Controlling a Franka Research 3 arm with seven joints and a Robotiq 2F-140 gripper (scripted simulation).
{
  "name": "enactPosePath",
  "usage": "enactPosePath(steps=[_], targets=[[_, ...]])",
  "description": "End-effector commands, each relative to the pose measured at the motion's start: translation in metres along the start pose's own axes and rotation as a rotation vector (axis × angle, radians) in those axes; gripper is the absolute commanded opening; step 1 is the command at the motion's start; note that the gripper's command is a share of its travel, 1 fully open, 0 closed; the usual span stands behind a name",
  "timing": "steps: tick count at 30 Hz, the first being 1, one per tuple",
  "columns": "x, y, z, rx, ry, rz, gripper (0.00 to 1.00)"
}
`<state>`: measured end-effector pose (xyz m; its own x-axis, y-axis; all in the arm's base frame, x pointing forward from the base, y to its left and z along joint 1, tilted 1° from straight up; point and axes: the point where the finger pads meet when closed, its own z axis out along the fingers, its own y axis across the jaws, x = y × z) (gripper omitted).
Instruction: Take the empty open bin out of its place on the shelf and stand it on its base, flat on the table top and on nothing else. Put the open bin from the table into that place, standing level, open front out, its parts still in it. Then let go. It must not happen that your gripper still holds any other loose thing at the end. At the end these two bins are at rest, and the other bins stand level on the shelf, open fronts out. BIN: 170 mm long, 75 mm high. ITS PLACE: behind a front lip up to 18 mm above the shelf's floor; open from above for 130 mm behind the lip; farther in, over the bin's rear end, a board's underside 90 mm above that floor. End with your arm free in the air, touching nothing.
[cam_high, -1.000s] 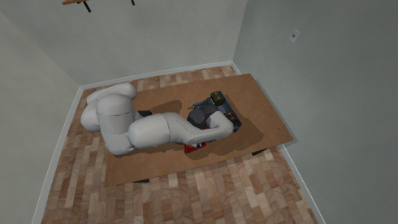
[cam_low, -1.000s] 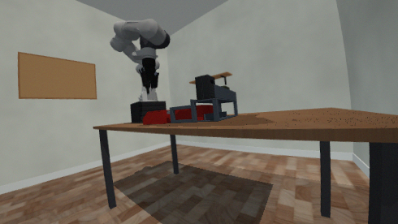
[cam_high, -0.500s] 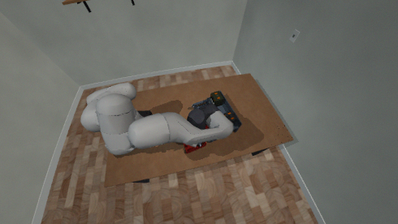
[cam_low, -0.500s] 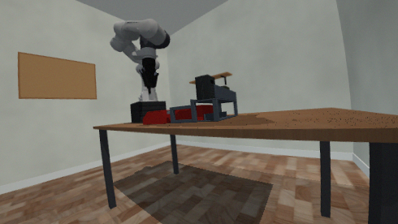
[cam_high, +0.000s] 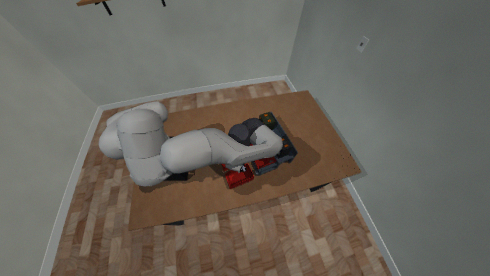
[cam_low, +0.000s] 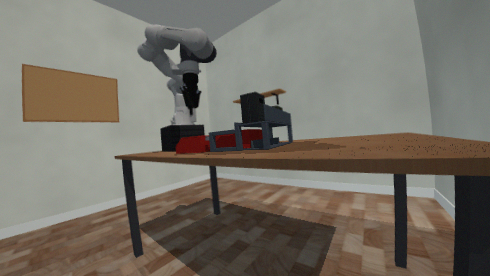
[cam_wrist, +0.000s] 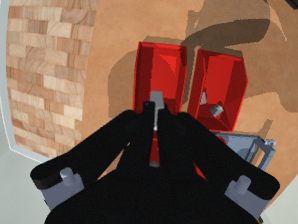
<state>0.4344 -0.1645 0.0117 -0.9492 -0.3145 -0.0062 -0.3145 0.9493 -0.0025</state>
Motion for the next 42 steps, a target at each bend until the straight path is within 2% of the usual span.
enactPosePath(steps=[1, 2, 3, 5, 19, 20, 42], targets=[[-0.01, 0.065, -0.007, 0.004, -0.016, 0.06, 0.0], [-0.01, 0.065, -0.007, 0.004, -0.016, 0.06, 0.0], [-0.007, 0.082, -0.007, 0.004, -0.013, 0.06, 0.0], [-0.005, 0.092, -0.007, 0.004, -0.011, 0.061, 0.0], [-0.005, 0.092, -0.007, 0.004, -0.011, 0.061, 0.0], [-0.005, 0.092, -0.007, 0.004, -0.011, 0.061, 0.15], [-0.005, 0.092, -0.007, 0.004, -0.011, 0.061, 0.15]])
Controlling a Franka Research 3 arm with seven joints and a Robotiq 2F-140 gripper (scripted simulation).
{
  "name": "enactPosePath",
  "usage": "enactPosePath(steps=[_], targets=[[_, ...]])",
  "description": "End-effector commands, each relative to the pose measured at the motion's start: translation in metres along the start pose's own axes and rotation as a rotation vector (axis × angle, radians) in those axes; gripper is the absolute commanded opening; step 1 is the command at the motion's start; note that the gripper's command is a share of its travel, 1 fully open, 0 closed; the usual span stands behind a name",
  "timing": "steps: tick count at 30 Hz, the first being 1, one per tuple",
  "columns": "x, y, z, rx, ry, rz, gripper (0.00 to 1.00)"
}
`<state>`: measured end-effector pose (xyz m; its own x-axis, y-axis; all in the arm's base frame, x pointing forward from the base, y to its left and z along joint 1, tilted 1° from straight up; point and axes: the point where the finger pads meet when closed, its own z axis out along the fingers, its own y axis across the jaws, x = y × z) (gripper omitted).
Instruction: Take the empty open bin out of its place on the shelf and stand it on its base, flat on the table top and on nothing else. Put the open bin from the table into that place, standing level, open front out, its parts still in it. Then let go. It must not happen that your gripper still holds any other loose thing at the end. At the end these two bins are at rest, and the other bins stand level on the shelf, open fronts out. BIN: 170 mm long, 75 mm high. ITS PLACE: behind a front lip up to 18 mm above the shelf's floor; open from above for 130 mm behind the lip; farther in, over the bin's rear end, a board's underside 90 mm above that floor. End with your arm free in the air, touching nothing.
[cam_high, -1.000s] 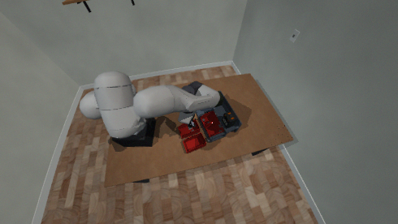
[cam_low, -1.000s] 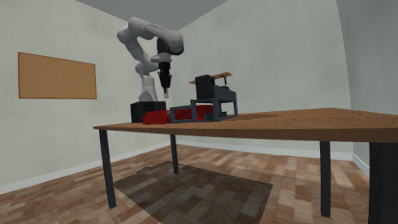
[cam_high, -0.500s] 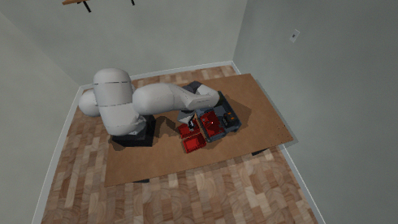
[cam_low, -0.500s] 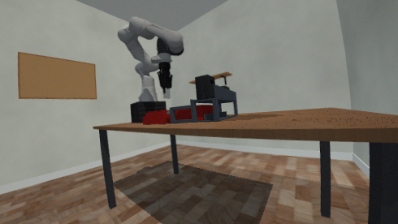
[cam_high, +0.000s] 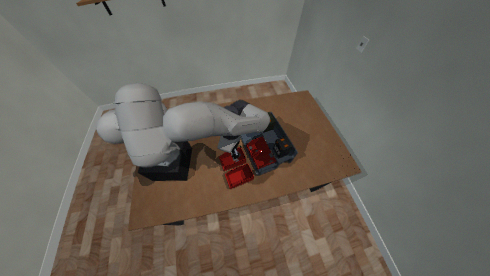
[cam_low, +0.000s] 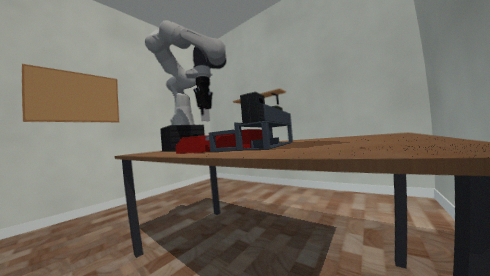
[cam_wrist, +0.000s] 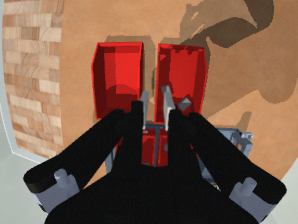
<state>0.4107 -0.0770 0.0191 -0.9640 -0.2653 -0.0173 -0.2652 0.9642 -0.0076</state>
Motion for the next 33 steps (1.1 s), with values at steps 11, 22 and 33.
enactPosePath(steps=[11, 22, 33], targets=[[0.0, 0.001, 0.0, -0.001, 0.0, 0.009, 0.15], [0.0, 0.001, 0.003, -0.001, 0.0, 0.01, 0.15], [0.0, 0.001, 0.014, -0.001, 0.0, 0.01, 0.15]])
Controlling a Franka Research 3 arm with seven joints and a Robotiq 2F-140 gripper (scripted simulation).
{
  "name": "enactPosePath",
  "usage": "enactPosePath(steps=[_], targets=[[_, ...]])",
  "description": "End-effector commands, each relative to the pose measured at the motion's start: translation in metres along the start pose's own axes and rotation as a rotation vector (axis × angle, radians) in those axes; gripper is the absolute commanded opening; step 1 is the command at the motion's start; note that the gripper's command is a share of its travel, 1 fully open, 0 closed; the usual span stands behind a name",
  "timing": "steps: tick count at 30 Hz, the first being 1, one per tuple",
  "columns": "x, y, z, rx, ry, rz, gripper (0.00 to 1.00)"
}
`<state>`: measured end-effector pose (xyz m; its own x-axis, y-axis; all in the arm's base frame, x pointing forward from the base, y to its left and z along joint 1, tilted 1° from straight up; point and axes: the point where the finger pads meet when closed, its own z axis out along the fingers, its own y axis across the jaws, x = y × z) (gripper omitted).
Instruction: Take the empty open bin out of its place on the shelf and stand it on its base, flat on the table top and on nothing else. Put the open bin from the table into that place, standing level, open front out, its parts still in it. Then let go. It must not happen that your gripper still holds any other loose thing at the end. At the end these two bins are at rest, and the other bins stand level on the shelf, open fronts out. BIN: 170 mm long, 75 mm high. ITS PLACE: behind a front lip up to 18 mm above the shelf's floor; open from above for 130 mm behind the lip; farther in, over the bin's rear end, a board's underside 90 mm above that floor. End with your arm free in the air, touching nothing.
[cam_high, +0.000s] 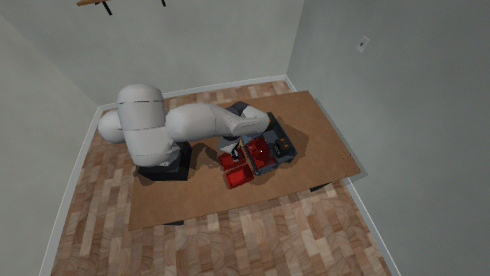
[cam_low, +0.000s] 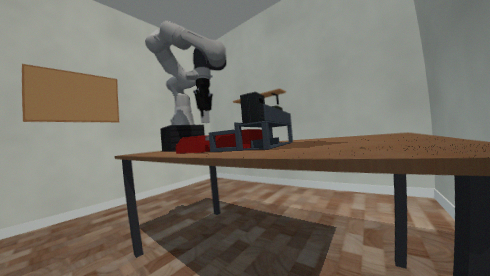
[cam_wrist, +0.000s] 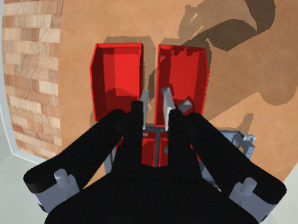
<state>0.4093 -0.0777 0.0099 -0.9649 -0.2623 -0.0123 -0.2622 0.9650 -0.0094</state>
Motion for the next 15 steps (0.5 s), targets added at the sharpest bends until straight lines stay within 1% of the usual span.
enactPosePath(steps=[1, 7, 9, 15], targets=[[-0.002, 0.002, 0.007, -0.003, -0.005, 0.006, 0.15], [-0.002, 0.002, 0.019, -0.003, -0.005, 0.006, 0.15], [-0.002, 0.002, 0.019, -0.003, -0.005, 0.006, 0.15], [-0.002, 0.002, 0.031, -0.003, -0.005, 0.006, 0.15]])
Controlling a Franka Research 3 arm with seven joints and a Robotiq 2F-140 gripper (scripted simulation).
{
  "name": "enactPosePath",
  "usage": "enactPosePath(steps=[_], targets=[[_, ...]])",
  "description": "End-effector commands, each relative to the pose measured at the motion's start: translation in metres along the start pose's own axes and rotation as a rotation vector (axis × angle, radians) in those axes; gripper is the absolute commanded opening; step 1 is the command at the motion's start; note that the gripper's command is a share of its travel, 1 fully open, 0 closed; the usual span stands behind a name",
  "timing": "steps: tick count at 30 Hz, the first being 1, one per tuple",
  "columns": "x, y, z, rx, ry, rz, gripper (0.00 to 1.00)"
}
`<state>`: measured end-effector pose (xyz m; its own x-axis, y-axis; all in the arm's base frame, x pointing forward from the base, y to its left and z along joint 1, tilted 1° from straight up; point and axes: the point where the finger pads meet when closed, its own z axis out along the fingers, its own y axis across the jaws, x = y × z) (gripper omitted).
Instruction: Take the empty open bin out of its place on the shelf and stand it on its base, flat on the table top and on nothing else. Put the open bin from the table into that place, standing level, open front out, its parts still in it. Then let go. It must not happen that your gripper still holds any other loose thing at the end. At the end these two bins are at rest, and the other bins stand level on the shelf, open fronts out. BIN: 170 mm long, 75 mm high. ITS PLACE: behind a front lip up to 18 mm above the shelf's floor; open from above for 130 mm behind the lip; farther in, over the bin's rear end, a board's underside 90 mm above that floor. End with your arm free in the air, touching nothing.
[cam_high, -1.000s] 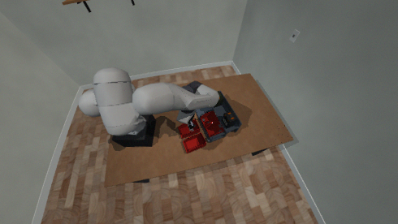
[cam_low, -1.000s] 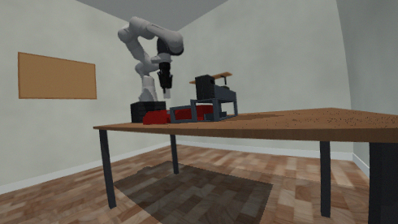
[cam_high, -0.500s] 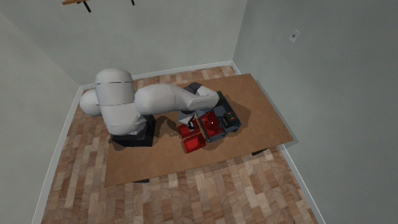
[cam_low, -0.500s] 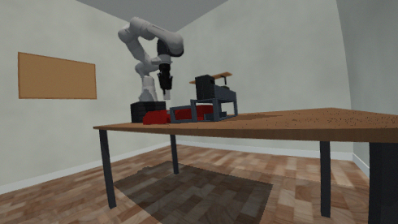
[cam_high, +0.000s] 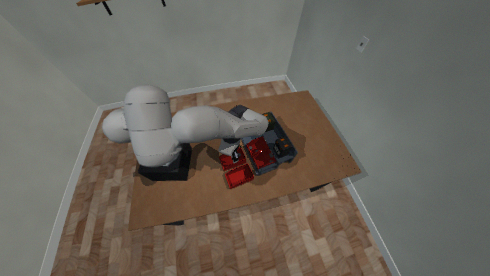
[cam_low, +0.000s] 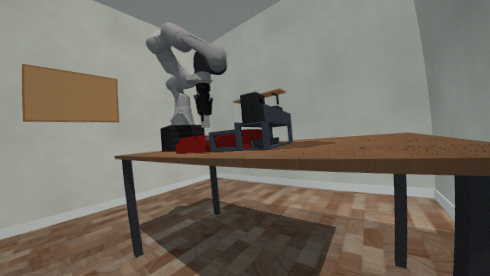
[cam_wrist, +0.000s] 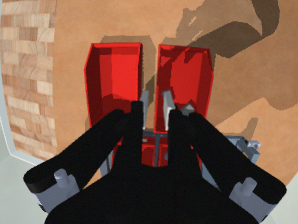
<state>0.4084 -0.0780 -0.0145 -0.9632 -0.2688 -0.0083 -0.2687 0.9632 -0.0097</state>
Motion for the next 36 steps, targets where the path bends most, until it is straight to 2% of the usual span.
enactPosePath(steps=[1, 9, 18, 36], targets=[[-0.003, 0.002, 0.009, -0.003, -0.009, 0.013, 0.15], [-0.003, 0.002, 0.024, -0.003, -0.009, 0.013, 0.15], [-0.003, 0.002, 0.032, -0.003, -0.009, 0.013, 0.15], [-0.003, 0.002, 0.035, -0.003, -0.009, 0.013, 0.15]])
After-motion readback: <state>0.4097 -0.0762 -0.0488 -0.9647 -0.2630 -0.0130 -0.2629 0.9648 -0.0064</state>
